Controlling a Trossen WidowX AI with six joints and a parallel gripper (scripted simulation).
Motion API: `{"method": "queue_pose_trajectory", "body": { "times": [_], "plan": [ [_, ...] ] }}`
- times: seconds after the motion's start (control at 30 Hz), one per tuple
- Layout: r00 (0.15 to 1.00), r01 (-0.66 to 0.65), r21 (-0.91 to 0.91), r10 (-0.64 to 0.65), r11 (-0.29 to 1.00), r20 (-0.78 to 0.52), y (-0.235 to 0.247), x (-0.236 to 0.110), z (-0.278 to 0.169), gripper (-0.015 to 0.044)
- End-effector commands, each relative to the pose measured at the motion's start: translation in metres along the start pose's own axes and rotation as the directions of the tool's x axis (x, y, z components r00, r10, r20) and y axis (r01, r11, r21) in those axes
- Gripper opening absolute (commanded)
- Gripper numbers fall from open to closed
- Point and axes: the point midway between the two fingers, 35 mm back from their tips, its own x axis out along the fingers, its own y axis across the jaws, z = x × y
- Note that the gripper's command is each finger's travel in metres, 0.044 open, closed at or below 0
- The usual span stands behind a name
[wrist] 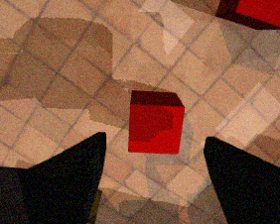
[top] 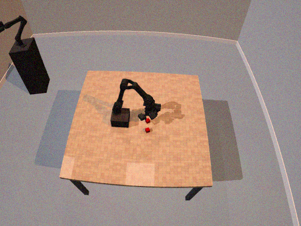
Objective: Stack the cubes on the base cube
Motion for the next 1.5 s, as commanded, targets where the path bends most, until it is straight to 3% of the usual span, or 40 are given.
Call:
{"method": "queue_pose_trajectory", "body": {
  "times": [0.0,0.67,0.87,1.47],
  "plan": [
    [1.0,0.003,0.005,-0.003,1.0,-0.009,-0.001,0.006,-0.002,0.0265],
    [1.0,0.003,0.005,-0.003,1.0,-0.009,-0.002,0.036,-0.002,0.0265],
    [1.0,0.003,0.005,-0.003,1.0,-0.009,-0.002,0.036,-0.002,0.0107],
    [1.0,0.003,0.005,-0.003,1.0,-0.009,0.003,-0.005,0.002,0.0105]
  ]
}}
